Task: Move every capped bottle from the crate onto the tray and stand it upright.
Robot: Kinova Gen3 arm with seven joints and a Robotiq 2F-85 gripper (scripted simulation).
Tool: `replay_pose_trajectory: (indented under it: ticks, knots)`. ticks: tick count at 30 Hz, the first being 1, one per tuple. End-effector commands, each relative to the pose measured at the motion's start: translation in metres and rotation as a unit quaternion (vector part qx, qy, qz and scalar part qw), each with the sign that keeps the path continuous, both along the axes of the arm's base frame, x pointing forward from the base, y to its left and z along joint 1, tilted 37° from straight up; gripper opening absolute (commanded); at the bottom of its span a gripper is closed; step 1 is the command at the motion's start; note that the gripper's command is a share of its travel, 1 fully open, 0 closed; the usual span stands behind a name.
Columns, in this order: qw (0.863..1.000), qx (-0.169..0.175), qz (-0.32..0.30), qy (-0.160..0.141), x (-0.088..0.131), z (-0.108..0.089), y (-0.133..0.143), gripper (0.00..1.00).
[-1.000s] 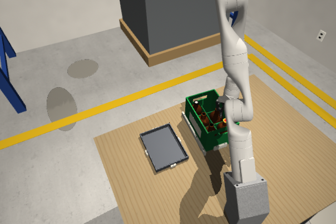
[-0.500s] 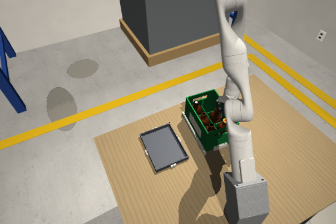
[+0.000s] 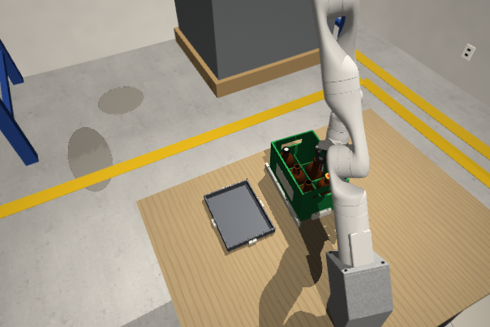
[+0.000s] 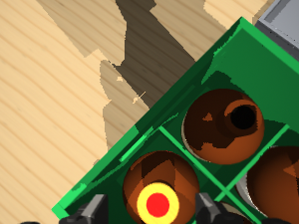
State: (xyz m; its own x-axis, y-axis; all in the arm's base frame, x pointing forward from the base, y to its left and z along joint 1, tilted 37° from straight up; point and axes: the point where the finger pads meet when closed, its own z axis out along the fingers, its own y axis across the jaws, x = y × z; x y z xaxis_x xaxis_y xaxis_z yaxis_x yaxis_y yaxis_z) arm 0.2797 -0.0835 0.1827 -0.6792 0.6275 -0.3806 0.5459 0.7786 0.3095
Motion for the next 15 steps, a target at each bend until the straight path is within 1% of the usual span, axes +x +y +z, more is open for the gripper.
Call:
replay_pose_trajectory:
  ticks: [1, 4, 15]
  knots:
    - [1.0, -0.001, -0.001, -0.004, -0.0012, -0.0007, 0.0003, 0.6]
    - [1.0, -0.001, -0.003, -0.011, -0.003, -0.002, 0.0005, 0.6]
    - [1.0, -0.001, -0.003, -0.011, -0.003, -0.002, 0.0005, 0.6]
